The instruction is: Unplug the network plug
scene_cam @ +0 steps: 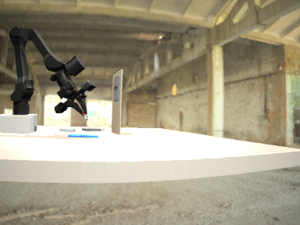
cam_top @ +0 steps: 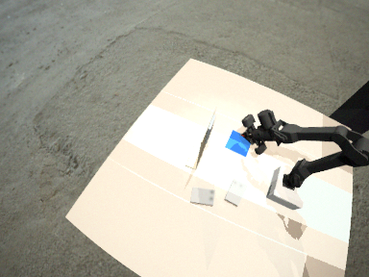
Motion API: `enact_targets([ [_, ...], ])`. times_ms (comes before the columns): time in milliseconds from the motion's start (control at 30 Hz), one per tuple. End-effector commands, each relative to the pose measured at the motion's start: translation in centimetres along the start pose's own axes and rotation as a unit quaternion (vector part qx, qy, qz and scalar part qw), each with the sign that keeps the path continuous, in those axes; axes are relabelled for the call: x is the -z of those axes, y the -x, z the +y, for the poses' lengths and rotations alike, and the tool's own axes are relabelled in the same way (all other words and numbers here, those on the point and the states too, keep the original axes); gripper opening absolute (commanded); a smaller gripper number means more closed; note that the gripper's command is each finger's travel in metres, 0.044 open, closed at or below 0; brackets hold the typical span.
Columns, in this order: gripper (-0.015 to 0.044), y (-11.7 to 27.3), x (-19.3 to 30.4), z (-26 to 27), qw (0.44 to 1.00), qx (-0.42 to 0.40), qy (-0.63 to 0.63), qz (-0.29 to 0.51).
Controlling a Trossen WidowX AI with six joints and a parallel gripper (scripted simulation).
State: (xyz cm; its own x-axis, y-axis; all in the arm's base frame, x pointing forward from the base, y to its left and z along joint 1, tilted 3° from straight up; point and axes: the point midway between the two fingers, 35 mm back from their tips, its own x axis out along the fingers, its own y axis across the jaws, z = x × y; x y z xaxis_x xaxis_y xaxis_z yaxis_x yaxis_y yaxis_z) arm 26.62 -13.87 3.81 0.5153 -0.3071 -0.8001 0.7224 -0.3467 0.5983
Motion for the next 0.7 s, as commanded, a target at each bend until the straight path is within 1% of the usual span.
enact_targets([
  [0,0.0000,-0.1,-0.3,-0.2,1.000,0.009,-0.005,-0.008],
  [667,0.0000,-2.0,-0.3,-1.2,1.000,0.009,-0.005,-0.008],
])
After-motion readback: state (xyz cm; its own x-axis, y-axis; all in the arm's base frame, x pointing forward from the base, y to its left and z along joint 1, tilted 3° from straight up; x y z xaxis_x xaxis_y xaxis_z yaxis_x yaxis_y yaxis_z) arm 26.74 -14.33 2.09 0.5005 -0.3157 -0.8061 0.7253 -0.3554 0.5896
